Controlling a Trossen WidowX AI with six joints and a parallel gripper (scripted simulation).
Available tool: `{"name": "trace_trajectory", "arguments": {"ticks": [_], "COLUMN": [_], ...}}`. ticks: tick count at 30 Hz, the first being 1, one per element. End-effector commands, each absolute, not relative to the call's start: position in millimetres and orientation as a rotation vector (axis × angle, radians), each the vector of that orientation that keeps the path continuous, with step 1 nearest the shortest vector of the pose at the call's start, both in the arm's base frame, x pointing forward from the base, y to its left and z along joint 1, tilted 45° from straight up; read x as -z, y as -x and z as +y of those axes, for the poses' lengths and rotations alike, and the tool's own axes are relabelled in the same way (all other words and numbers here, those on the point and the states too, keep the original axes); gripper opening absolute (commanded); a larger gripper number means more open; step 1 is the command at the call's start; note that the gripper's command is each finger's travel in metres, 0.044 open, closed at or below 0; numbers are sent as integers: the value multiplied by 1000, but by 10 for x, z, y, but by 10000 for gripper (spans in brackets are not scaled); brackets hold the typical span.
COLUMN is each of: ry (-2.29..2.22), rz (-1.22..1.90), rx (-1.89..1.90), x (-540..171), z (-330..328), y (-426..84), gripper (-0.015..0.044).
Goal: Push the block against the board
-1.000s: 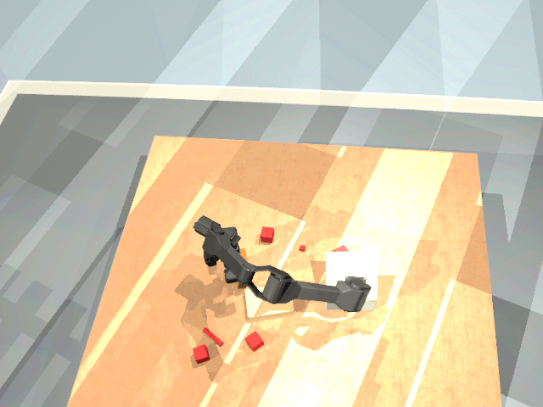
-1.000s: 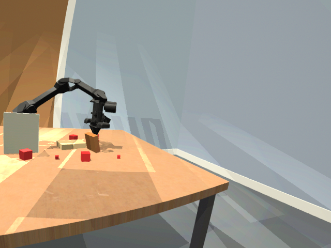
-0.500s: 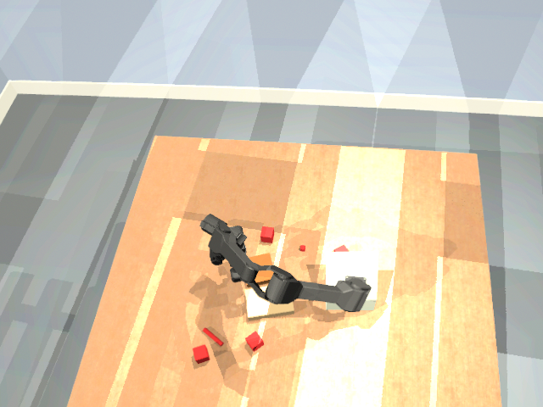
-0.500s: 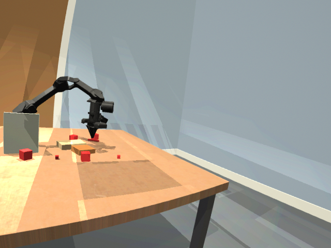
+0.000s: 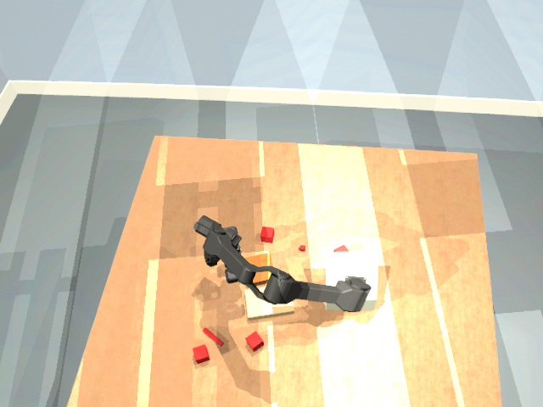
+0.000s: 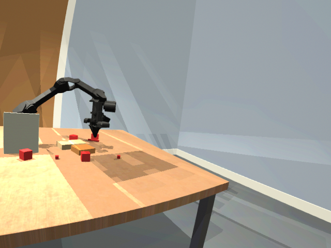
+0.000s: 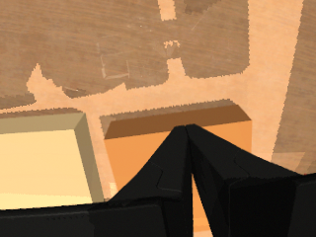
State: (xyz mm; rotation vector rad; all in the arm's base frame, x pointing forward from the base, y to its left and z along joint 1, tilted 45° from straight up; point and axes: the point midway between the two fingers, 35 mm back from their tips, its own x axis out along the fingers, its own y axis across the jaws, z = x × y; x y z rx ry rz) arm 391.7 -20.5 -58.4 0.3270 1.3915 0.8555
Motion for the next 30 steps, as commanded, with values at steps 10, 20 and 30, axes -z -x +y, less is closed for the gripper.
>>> {"name": "trace_trajectory", "arguments": {"ticks": [10,20,30], "ry": [-334,-330,-333], "rz": [1391,1391,1392], "rx": [-855,-854,-854], "x": [544,311,177], "z": [-145,-349,-477], "y": [-4121,-4180,-4180], "gripper": [0,0,0]}}
